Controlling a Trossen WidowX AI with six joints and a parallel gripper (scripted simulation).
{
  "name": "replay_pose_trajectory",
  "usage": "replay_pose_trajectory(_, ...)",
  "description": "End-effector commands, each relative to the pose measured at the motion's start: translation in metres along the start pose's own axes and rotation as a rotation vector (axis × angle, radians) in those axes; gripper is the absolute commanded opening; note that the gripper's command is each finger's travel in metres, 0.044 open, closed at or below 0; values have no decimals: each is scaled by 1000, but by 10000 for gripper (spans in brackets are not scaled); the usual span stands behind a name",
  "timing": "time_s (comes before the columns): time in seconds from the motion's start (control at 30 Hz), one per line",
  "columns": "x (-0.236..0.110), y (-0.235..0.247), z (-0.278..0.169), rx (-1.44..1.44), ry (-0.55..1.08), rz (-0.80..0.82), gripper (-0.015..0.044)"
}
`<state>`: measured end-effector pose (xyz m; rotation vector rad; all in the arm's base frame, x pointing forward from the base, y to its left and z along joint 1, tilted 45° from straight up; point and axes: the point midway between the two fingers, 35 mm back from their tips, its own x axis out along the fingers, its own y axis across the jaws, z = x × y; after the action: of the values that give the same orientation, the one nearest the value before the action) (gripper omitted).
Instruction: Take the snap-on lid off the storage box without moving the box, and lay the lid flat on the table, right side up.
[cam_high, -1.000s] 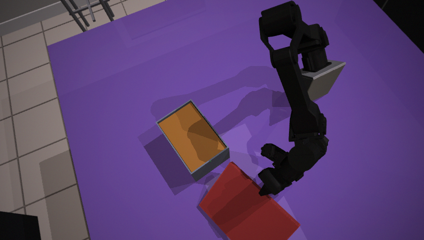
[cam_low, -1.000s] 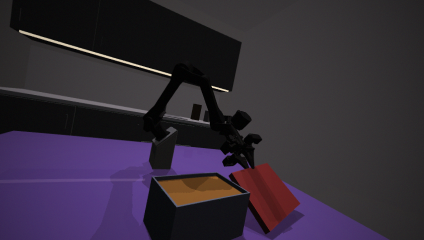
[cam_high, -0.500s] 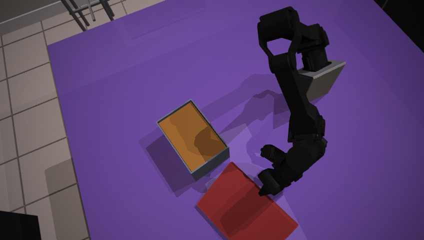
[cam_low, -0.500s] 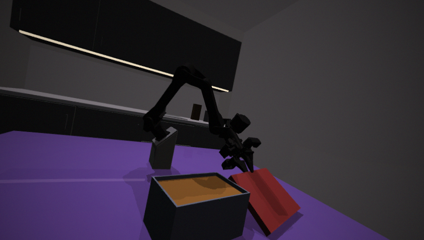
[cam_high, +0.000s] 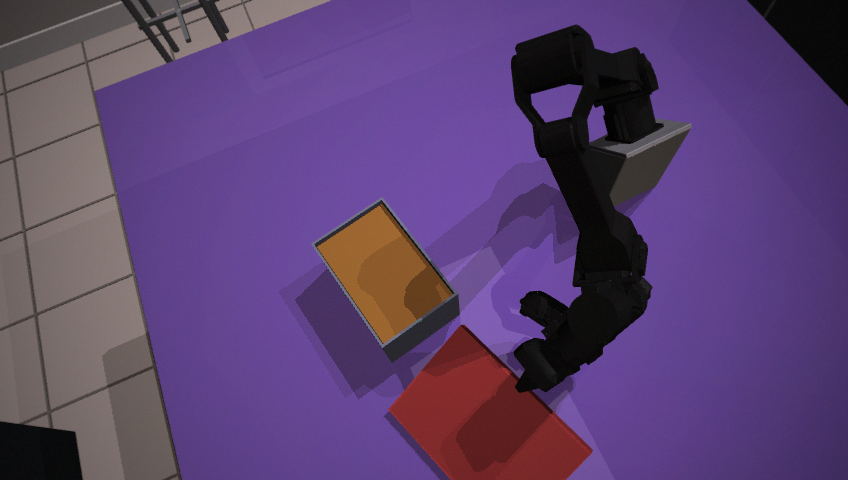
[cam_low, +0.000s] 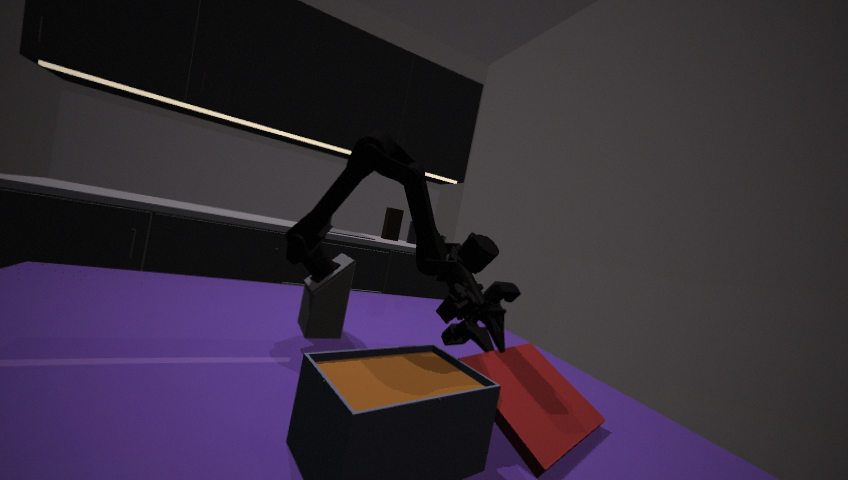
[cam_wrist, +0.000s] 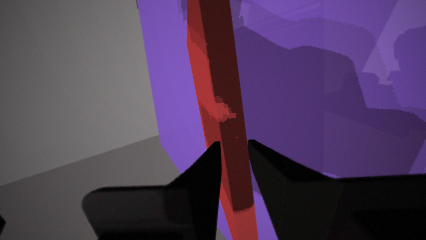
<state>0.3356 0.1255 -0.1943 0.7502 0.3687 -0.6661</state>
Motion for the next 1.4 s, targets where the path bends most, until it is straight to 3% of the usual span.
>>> replay_pose_trajectory(0.0, 5, -8, 2, -3, 0, -16, 0)
replay_pose_trajectory(0.53, 13, -19, 3, -3, -1, -16, 0)
replay_pose_trajectory(0.87, 9, -12, 1, -3, -1, -16, 263)
replay_pose_trajectory(0.93, 9, -12, 1, -3, -1, -16, 275)
replay_pose_trajectory(1.13, 1, -20, 2, -3, 0, -17, 433)
replay_pose_trajectory(1.37, -10, -29, 2, -3, 1, -17, 440)
